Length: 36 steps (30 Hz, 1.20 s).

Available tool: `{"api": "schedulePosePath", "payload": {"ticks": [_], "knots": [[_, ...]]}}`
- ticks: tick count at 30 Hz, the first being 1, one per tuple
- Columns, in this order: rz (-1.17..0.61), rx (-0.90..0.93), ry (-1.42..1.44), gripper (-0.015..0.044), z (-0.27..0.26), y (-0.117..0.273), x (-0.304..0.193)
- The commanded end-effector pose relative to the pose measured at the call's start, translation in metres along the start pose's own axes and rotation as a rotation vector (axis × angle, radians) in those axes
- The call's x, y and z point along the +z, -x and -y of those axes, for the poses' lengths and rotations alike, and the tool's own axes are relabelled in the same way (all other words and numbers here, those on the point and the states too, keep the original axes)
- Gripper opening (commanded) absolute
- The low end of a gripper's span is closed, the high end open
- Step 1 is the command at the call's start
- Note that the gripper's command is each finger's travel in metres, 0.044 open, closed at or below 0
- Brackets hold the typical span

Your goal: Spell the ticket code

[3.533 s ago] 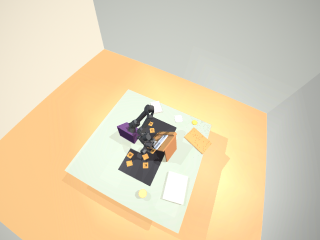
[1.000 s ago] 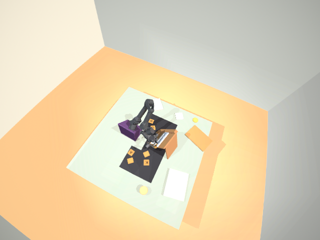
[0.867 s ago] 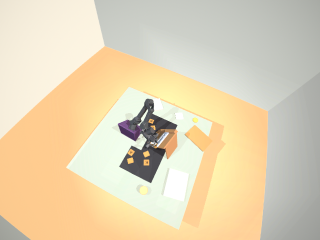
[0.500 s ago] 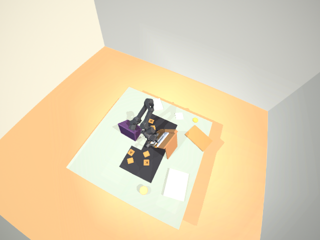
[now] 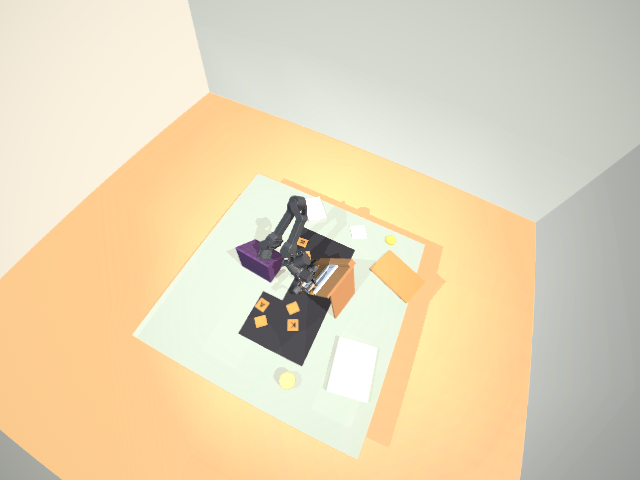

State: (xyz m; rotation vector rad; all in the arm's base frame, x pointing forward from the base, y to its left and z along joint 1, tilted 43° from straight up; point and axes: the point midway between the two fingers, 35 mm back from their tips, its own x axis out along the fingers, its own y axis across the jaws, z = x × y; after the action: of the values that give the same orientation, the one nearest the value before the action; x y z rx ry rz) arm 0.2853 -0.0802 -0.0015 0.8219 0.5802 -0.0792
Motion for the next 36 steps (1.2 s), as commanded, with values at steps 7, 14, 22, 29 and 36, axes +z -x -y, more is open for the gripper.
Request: {"api": "schedulePosePath", "payload": {"ticks": [7,14,22,29,36], "knots": [[0.001,-0.004,-0.004,0.0,-0.003,0.0,0.0],[0.001,-0.004,-0.005,0.0,-0.006,0.0,0.0],[0.001,-0.003,-0.005,0.0,-0.01,0.0,0.0],[0.001,-0.003,-0.005,0.0,-0.013,0.0,0.0],[0.001,-0.003,-0.005,0.0,-0.016,0.0,0.0]]}}
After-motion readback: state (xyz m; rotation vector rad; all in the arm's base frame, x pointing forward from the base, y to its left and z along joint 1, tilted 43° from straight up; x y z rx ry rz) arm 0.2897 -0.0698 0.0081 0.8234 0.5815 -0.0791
